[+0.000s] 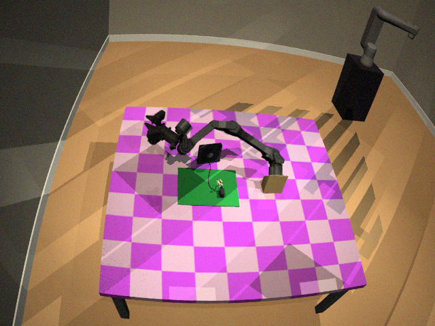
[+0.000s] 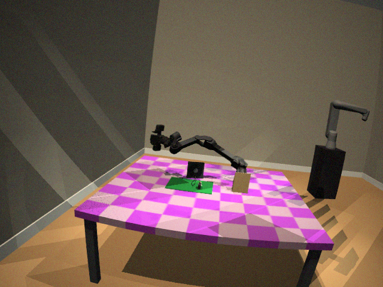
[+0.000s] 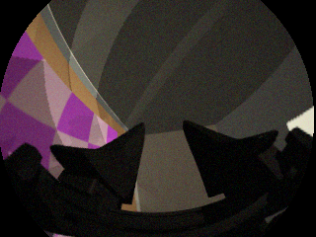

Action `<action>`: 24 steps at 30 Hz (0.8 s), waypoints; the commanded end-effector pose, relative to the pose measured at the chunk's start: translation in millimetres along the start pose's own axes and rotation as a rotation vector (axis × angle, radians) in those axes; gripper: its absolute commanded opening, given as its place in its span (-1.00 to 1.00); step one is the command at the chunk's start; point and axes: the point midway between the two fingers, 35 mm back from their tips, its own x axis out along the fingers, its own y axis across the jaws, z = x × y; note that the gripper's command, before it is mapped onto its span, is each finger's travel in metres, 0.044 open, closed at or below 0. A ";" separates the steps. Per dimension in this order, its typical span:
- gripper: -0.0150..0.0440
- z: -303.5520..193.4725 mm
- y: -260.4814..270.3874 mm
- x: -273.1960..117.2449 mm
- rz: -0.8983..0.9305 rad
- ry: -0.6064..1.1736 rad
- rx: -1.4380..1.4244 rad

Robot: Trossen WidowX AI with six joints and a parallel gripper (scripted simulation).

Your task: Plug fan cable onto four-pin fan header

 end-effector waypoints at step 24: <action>1.00 102.7 39.6 -118.1 0.878 -0.268 1.248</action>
